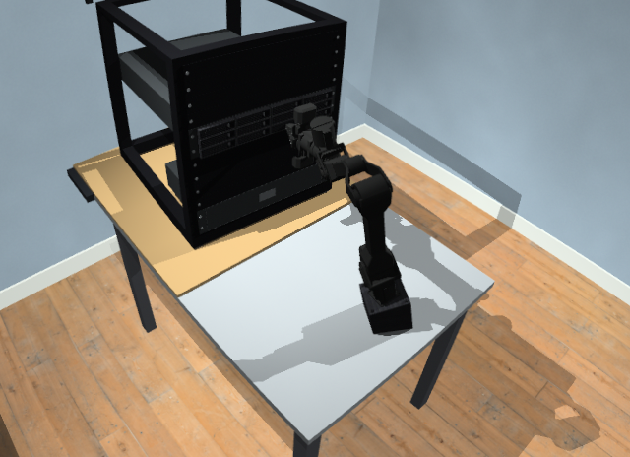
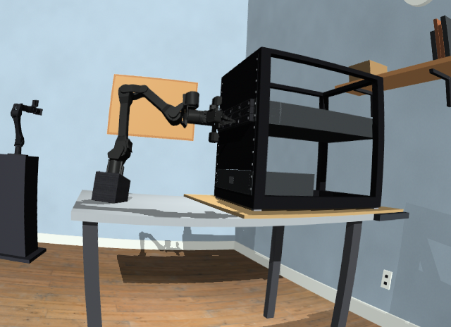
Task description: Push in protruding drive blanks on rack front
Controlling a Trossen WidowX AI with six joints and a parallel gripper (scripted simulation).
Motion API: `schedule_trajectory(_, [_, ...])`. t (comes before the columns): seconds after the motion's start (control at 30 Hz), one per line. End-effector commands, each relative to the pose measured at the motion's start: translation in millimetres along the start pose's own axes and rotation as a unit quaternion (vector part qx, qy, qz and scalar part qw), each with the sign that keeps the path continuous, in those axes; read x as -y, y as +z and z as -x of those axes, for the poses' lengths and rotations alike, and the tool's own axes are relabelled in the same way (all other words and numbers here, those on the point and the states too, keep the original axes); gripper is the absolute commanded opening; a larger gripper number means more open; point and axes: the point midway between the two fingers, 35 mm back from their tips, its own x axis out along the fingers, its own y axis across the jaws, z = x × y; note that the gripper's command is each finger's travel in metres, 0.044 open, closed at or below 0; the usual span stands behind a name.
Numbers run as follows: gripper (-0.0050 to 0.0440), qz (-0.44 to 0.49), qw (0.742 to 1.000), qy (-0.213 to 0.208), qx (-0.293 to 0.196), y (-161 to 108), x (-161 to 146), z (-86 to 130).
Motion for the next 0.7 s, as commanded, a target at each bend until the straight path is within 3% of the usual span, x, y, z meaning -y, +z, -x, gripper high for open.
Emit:
schedule_trajectory(0.0, [-0.0050, 0.004, 1.000, 0.011, -0.003, -2.8, -9.5, -4.4])
schedule_trajectory(0.33, [-0.0050, 0.004, 1.000, 0.011, -0.003, -2.7, -9.1, 15.5])
schedule_trajectory(0.53, [-0.0050, 0.004, 1.000, 0.011, -0.003, -2.5, -8.4, 46.4])
schedule_trajectory(0.67, [-0.0050, 0.004, 1.000, 0.011, -0.003, -2.5, -8.2, 55.1])
